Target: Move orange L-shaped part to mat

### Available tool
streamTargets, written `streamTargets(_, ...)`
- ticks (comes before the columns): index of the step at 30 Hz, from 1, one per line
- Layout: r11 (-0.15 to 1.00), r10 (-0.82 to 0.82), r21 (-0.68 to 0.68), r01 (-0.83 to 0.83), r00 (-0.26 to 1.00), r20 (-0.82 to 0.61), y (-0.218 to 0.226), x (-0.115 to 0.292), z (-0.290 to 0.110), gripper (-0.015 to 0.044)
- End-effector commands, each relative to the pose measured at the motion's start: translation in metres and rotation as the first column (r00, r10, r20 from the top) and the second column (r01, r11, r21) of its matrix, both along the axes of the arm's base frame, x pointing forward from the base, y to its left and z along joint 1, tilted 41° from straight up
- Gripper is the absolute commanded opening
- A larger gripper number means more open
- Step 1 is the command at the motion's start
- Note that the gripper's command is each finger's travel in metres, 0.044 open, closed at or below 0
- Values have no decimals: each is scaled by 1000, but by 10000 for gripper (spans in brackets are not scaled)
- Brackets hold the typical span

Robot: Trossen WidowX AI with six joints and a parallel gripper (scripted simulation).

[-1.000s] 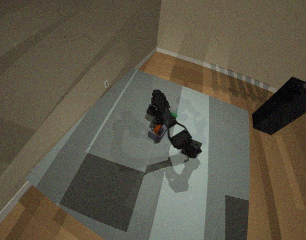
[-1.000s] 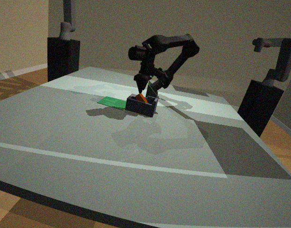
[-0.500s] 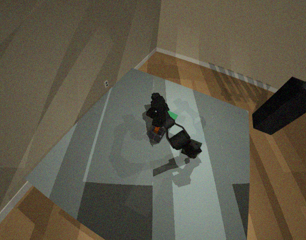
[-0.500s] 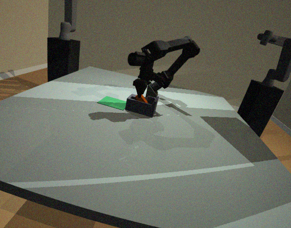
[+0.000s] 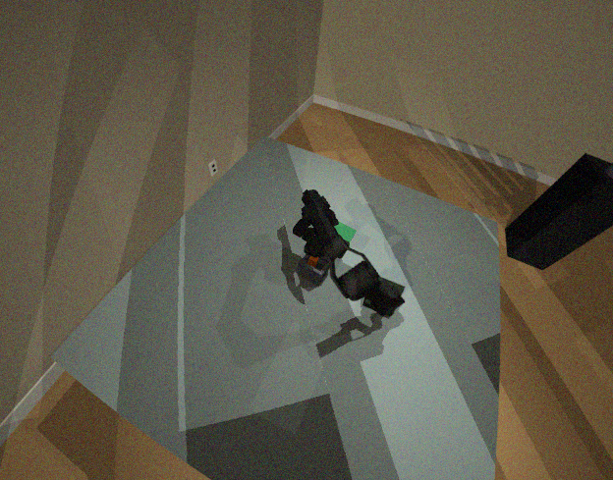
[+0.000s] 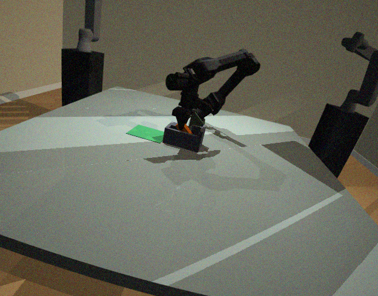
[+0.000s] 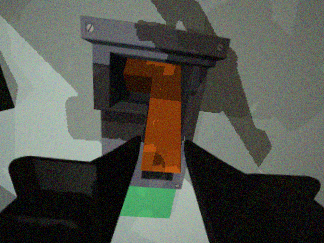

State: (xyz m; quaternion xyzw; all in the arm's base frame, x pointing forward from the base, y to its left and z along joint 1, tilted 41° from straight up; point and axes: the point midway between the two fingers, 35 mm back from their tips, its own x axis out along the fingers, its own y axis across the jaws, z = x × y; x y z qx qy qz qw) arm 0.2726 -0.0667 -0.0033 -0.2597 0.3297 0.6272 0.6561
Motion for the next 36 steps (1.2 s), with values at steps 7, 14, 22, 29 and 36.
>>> streamTargets(7,1000,0,0,0,1000,1,-1,0,0,102)
streamTargets(14,1000,0,0,0,1000,1,-1,0,0,0)
streamTargets(22,1000,0,0,0,1000,1,-3,0,3,0)
streamTargets(29,1000,-2,2,2,1000,0,-10,0,11,0)
streamTargets(36,1000,-3,2,3,1000,0,-17,0,20,0)
